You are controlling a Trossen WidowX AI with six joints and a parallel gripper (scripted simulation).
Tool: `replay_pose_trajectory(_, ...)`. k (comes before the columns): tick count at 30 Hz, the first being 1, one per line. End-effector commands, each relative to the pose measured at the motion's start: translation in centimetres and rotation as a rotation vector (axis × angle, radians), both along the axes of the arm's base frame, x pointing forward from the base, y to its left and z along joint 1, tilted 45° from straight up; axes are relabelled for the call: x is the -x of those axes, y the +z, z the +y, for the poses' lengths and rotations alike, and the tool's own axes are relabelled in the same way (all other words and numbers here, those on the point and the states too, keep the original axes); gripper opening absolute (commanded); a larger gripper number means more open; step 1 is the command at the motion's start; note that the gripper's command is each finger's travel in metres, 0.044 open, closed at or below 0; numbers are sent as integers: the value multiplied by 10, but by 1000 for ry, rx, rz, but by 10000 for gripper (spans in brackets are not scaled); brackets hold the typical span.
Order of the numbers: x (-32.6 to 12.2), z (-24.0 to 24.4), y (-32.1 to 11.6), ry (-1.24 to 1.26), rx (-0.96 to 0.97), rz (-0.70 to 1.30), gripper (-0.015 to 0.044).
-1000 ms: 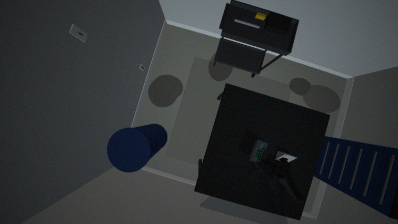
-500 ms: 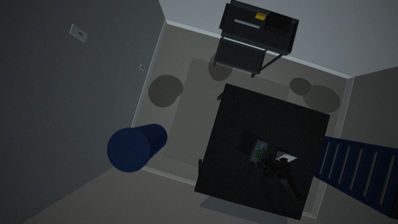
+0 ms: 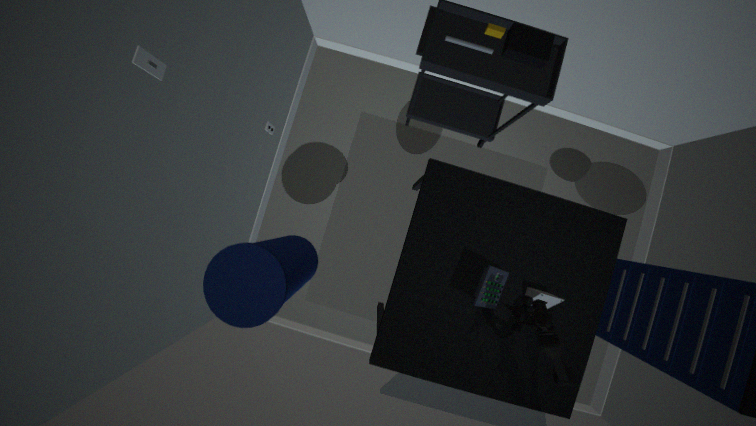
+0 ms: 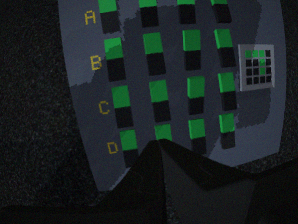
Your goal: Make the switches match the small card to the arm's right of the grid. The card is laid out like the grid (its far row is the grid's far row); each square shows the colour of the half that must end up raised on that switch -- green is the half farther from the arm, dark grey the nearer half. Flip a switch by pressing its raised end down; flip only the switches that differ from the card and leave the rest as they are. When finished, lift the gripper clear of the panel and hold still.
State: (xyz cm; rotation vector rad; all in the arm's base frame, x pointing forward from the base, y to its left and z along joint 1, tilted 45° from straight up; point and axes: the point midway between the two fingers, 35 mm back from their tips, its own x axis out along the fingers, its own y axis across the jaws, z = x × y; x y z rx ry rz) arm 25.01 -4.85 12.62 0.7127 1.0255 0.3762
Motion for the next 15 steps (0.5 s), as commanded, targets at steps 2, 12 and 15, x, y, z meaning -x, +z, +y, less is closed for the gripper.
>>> replay_pose_trajectory(2,-19,-30,-9,2,-4,-1,0)
replay_pose_trajectory(12,-19,-31,-10,2,-4,-2,0)
replay_pose_trajectory(15,-19,-31,-10,2,-4,-2,0)
